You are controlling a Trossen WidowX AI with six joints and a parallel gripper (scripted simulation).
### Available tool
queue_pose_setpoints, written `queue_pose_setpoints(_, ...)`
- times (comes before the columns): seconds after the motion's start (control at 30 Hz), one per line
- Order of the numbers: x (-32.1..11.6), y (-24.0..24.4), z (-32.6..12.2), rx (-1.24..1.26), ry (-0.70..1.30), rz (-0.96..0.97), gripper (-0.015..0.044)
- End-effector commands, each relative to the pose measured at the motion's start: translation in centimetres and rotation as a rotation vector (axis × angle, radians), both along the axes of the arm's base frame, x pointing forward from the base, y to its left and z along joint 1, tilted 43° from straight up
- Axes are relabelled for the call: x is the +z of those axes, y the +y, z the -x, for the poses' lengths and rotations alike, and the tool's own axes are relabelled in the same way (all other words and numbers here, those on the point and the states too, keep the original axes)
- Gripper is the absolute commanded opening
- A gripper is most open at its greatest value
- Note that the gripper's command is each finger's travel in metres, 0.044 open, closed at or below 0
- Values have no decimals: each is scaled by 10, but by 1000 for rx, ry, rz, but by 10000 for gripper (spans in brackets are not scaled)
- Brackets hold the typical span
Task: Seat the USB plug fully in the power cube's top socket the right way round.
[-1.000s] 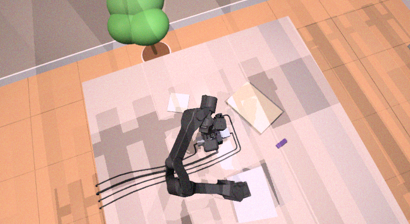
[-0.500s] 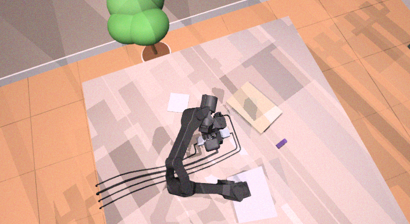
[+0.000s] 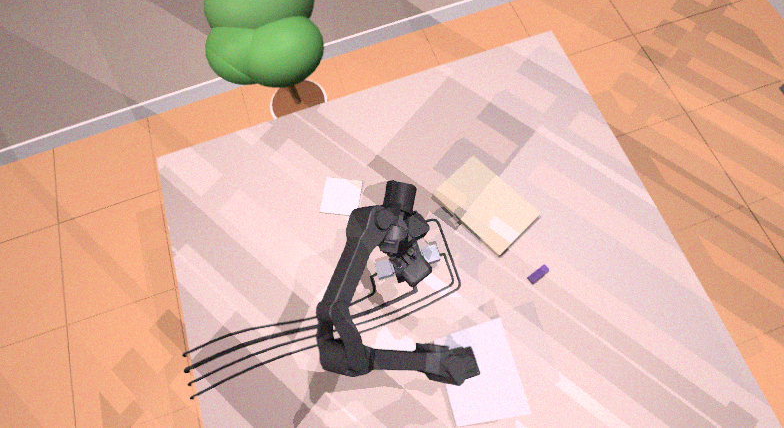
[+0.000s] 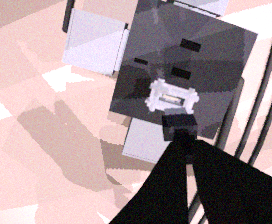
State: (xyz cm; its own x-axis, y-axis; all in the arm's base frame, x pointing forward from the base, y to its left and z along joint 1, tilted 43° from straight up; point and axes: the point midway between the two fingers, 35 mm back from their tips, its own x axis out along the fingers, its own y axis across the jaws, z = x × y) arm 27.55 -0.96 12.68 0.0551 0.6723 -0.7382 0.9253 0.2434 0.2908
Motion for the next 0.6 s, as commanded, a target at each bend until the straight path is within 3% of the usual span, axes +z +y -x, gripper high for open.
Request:
queue_pose_setpoints(0.0,0,1,0,84,-75,7,0)
queue_pose_setpoints(0.57,0,1,0,413,-375,31,0)
